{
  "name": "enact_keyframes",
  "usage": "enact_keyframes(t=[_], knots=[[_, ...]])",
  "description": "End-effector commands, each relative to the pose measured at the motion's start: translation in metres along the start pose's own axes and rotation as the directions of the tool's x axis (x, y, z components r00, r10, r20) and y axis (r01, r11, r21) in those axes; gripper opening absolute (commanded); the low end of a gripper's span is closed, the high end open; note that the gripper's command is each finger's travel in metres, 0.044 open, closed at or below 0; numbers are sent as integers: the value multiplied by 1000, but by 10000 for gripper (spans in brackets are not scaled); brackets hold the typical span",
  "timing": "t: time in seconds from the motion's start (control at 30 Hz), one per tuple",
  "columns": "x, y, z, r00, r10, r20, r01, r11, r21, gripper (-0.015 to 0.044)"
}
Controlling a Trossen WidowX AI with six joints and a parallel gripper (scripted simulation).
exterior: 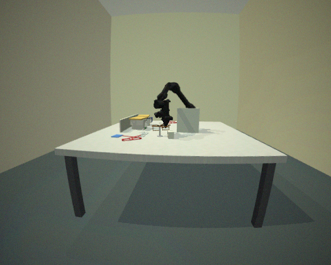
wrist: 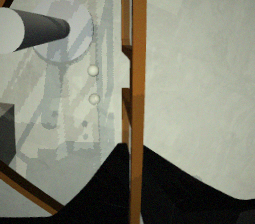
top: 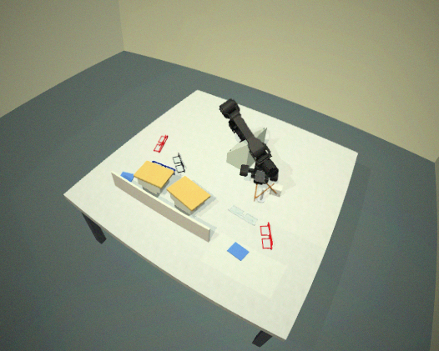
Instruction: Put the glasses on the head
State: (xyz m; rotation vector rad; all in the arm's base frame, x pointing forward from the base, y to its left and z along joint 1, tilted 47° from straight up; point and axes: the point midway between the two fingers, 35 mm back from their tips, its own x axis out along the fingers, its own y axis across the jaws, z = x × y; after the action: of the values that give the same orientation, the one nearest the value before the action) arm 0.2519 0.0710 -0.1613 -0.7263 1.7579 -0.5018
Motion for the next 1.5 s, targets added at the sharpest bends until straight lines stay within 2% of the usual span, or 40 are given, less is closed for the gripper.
enact_keyframes(t=[0.0,1.47], knots=[[-4,-3,2,1000,4,14,-4,1000,3,0],[-3,-16,-9,1000,3,13,-3,1000,2,0]])
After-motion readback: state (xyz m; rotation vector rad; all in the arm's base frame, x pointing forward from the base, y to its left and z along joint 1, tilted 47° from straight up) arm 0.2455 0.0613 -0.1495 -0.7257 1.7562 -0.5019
